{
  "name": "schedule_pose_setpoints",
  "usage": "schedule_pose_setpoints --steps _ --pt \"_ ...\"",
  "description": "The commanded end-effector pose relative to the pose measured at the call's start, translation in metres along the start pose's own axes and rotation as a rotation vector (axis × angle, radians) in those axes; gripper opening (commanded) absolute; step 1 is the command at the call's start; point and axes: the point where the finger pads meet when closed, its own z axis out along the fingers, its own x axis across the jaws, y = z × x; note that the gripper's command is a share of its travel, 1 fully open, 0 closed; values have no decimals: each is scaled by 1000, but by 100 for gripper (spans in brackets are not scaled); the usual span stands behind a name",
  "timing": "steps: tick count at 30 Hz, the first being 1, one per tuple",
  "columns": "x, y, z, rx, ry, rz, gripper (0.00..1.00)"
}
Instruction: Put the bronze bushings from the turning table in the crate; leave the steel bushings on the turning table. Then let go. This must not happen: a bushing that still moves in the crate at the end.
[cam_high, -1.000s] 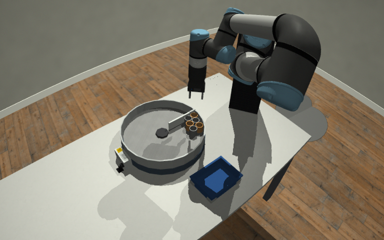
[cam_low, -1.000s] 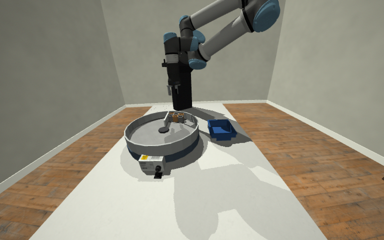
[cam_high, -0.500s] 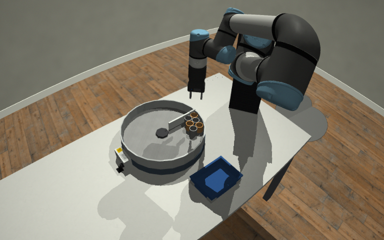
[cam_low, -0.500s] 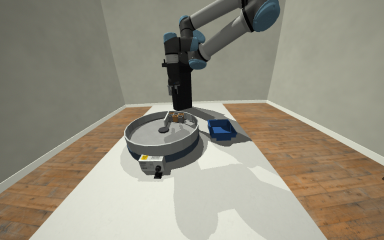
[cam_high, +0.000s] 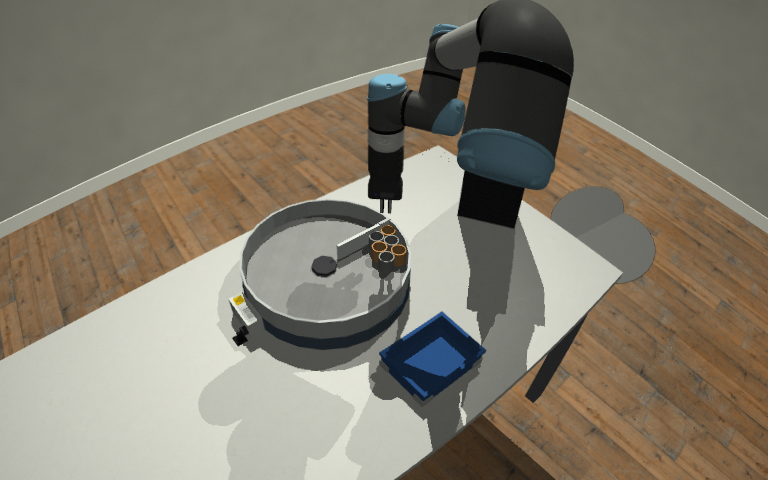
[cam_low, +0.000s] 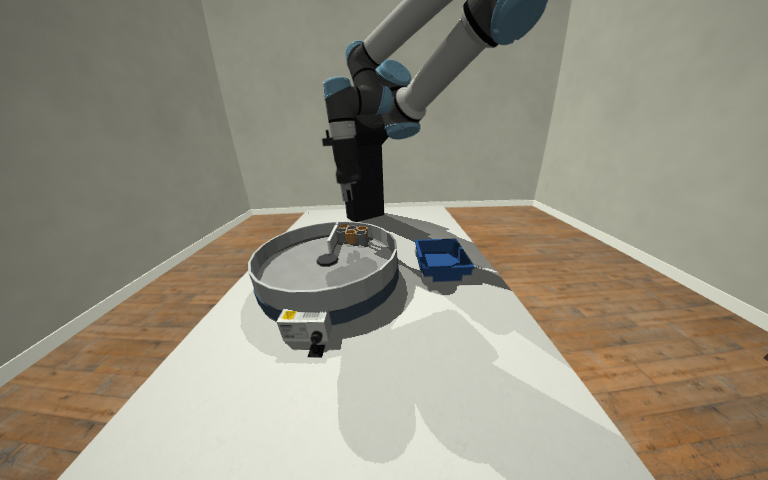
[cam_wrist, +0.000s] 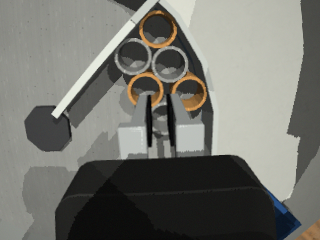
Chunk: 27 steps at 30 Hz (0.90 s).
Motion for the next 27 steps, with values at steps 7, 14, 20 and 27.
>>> schedule_pose_setpoints --steps 7,14,20,27 --pt "-17 13 46 12 1 2 34" --pt "-17 13 46 12 1 2 34" --pt "-21 11 51 24 -7 5 34" --pt "-24 9 57 39 -29 8 34"
